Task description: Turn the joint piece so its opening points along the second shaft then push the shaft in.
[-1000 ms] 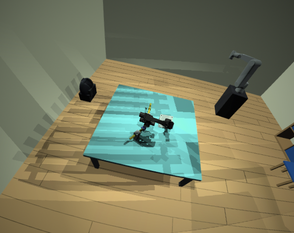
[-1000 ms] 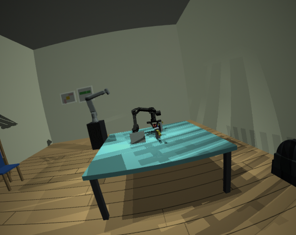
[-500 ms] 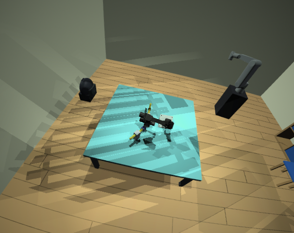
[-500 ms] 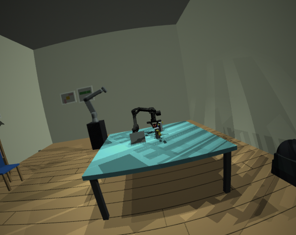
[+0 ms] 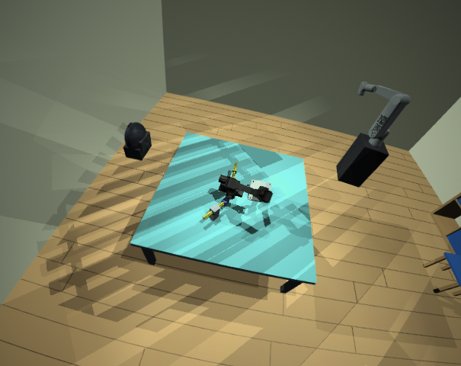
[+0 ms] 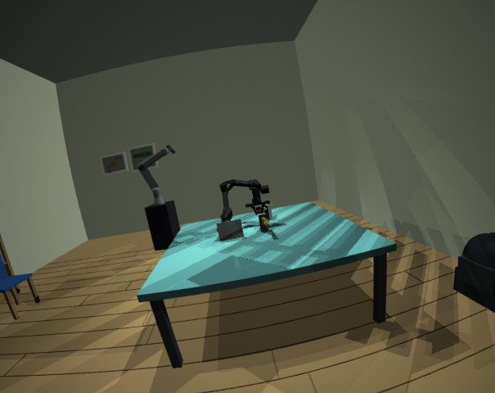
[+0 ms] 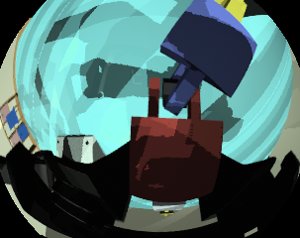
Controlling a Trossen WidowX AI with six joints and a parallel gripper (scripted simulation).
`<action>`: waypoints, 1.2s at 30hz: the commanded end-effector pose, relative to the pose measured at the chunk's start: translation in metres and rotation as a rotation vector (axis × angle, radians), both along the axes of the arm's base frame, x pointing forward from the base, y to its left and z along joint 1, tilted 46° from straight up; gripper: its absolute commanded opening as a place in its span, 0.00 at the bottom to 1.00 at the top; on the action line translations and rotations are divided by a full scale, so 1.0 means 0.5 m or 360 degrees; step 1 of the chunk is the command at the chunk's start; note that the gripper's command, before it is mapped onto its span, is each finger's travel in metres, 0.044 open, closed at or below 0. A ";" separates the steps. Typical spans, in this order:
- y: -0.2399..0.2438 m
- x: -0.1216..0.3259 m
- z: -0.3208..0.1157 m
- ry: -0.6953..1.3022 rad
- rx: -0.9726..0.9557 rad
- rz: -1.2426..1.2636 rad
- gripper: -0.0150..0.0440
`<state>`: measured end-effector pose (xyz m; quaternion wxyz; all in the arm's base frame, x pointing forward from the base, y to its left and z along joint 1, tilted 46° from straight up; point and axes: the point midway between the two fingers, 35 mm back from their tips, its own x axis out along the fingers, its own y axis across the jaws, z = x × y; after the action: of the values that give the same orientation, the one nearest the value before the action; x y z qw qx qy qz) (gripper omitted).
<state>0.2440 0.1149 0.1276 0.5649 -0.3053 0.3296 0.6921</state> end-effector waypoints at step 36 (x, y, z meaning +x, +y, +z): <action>0.018 0.001 -0.036 0.0039 0.0676 0.0043 0.25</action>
<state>0.2448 0.1238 0.1102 0.6023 -0.1794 0.1830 0.7560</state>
